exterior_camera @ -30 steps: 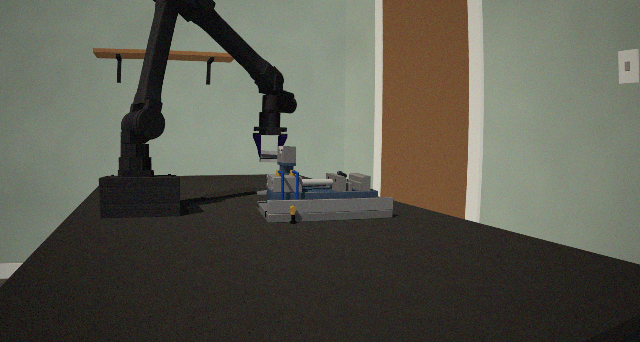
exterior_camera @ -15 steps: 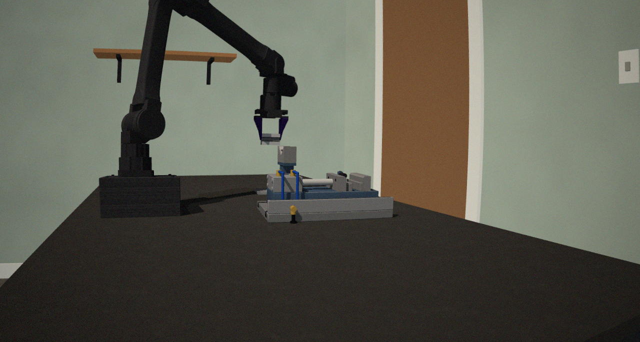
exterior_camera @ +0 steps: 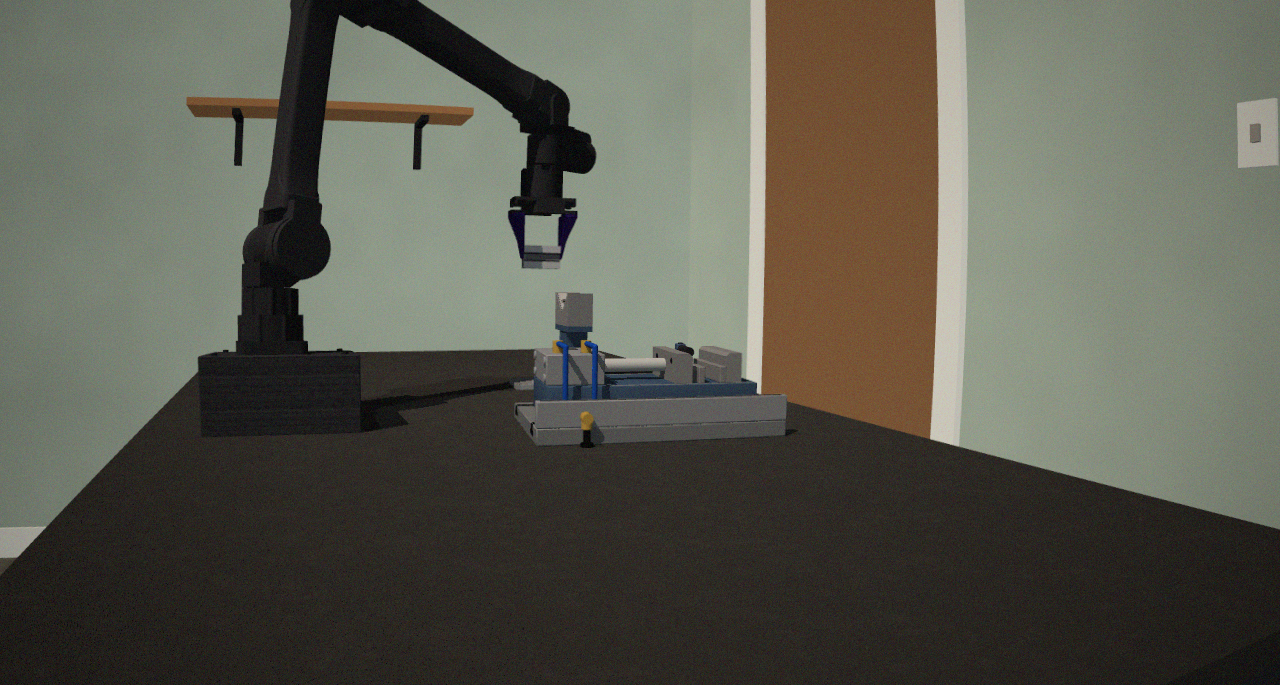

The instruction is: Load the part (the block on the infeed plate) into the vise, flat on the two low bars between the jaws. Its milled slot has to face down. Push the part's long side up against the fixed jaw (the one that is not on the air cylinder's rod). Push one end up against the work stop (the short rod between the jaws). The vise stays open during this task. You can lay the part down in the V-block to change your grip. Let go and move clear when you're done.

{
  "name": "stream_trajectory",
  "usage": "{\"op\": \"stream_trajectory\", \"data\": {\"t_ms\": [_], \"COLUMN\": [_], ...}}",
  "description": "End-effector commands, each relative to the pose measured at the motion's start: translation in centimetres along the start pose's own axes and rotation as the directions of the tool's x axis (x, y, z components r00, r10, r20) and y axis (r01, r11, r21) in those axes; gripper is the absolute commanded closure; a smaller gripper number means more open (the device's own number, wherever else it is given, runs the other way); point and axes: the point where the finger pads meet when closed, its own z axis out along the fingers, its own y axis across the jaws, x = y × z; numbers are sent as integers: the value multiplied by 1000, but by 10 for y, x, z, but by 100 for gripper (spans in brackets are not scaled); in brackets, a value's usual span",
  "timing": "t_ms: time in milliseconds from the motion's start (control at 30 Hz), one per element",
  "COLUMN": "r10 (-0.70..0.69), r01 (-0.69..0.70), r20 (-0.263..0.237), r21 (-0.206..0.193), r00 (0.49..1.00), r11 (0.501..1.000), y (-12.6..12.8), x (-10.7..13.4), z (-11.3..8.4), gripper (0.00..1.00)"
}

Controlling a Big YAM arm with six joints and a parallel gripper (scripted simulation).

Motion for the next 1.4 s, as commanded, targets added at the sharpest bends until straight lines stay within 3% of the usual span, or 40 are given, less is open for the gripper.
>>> {"op": "stream_trajectory", "data": {"t_ms": [0,1367], "r10": [-2,-3], "r01": [-2,-2], "r20": [53,56], "r21": [73,77], "r00": [999,998], "r11": [997,997], "y": [-18,-18], "x": [-7,-8], "z": [-46,-54], "gripper": [100,100]}}
